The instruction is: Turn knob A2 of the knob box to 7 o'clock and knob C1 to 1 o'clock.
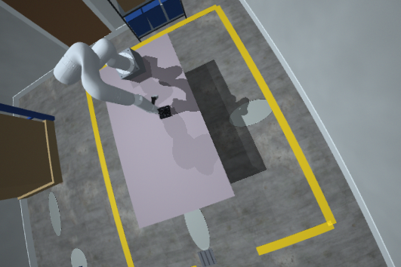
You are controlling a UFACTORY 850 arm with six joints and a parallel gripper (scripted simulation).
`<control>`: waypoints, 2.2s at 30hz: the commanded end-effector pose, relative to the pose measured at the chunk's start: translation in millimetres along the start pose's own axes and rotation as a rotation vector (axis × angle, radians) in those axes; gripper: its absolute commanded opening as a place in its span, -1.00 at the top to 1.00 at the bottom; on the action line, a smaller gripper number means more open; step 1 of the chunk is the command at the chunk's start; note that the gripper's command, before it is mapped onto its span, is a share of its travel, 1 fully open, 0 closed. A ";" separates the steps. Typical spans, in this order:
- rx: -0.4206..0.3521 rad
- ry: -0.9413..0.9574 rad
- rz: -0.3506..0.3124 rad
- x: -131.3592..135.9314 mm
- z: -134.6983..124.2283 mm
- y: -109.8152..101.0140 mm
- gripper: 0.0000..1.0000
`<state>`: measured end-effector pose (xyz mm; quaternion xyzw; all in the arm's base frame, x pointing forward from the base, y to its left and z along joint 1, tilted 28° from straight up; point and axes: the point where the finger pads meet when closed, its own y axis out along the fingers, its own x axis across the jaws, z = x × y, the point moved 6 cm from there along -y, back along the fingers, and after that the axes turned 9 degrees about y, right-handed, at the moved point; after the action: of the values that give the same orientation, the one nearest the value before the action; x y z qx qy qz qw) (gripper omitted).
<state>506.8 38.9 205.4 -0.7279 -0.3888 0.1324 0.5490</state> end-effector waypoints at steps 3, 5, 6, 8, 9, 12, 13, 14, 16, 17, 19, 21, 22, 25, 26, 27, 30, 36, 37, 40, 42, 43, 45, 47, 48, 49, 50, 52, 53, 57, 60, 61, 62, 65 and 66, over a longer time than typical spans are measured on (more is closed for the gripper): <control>-0.012 0.185 -0.045 -2.3 0.7 -1.4 0.61; -0.011 0.237 -0.046 -2.2 0.7 -1.7 0.61; -0.010 0.266 -0.046 -2.2 0.7 -1.9 0.61; -0.009 0.322 -0.046 -2.2 0.7 -2.3 0.61; -0.008 0.350 -0.046 -2.2 0.7 -2.5 0.61; -0.006 0.434 -0.047 -2.2 0.7 -3.0 0.61; -0.006 0.462 -0.047 -2.2 0.7 -3.2 0.61; -0.005 0.490 -0.047 -2.2 0.7 -3.4 0.61; -0.004 0.518 -0.047 -2.2 0.7 -3.6 0.61; -0.004 0.518 -0.047 -2.2 0.7 -3.6 0.61; -0.002 0.617 -0.048 -2.2 0.8 -4.3 0.61; -0.001 0.656 -0.048 -2.2 0.8 -4.5 0.61; 0.000 0.683 -0.048 -2.2 0.8 -4.7 0.61; 0.002 0.768 -0.048 -2.2 0.8 -5.3 0.61; 0.002 0.796 -0.048 -2.2 0.8 -5.5 0.61; 0.003 0.824 -0.048 -2.2 0.8 -5.6 0.61; 0.005 0.907 -0.048 -2.1 0.8 -6.2 0.61; 0.009 1.040 -0.048 -2.1 0.8 -7.1 0.61; 0.009 1.072 -0.048 -2.1 0.8 -7.3 0.61; 0.011 1.141 -0.048 -2.1 0.9 -7.8 0.61; 0.012 1.174 -0.048 -2.1 0.9 -8.0 0.61; 0.012 1.185 -0.048 -2.1 0.9 -8.1 0.61; 0.013 1.199 -0.048 -2.1 0.9 -8.2 0.61; 0.013 1.205 -0.048 -2.1 0.9 -8.2 0.61; 0.013 1.206 -0.048 -2.1 0.9 -8.2 0.61; 0.013 1.206 -0.048 -2.1 0.9 -8.2 0.61; 0.013 1.206 -0.048 -2.1 0.9 -8.2 0.61; 0.013 1.206 -0.048 -2.1 0.9 -8.2 0.61; 0.013 1.206 -0.048 -2.1 0.9 -8.2 0.61; 0.013 1.206 -0.048 -2.1 0.9 -8.2 0.61; 0.013 1.206 -0.048 -2.1 0.9 -8.2 0.61; 0.013 1.206 -0.048 -2.1 0.9 -8.2 0.61; 0.013 1.206 -0.048 -2.1 0.9 -8.2 0.61; 0.013 1.206 -0.048 -2.1 0.9 -8.2 0.61; 0.013 1.206 -0.048 -2.1 0.9 -8.2 0.61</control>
<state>501.6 39.2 211.8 -0.6656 -0.0211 -0.3116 0.6778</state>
